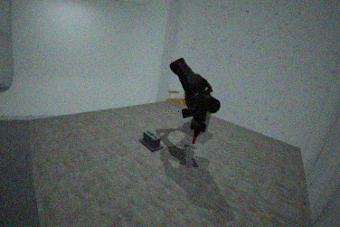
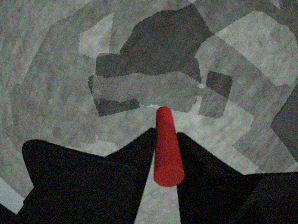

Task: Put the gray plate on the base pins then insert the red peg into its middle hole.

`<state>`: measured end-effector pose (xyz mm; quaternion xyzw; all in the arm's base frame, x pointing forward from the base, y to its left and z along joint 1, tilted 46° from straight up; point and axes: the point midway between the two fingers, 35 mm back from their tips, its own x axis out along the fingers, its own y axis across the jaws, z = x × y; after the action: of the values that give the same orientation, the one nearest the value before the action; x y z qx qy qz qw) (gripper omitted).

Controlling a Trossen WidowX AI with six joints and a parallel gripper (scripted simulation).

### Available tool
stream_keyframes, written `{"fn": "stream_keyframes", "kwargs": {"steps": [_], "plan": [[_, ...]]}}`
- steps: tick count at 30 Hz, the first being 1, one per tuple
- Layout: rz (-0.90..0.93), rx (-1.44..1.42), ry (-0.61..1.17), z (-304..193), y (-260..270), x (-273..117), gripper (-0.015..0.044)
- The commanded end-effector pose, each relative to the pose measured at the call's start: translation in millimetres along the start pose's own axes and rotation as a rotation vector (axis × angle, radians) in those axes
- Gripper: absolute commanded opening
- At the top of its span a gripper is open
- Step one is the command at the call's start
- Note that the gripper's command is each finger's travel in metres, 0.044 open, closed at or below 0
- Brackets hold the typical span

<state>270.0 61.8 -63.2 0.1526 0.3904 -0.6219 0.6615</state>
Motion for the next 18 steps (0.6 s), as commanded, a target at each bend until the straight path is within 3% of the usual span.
{"fn": "stream_keyframes", "kwargs": {"steps": [1,18], "plan": [[0.007,0.008,0.007,-0.5,1.7,-14.0,0.0],[0.009,-0.008,0.016,34.1,11.5,-7.0,0.0]]}}
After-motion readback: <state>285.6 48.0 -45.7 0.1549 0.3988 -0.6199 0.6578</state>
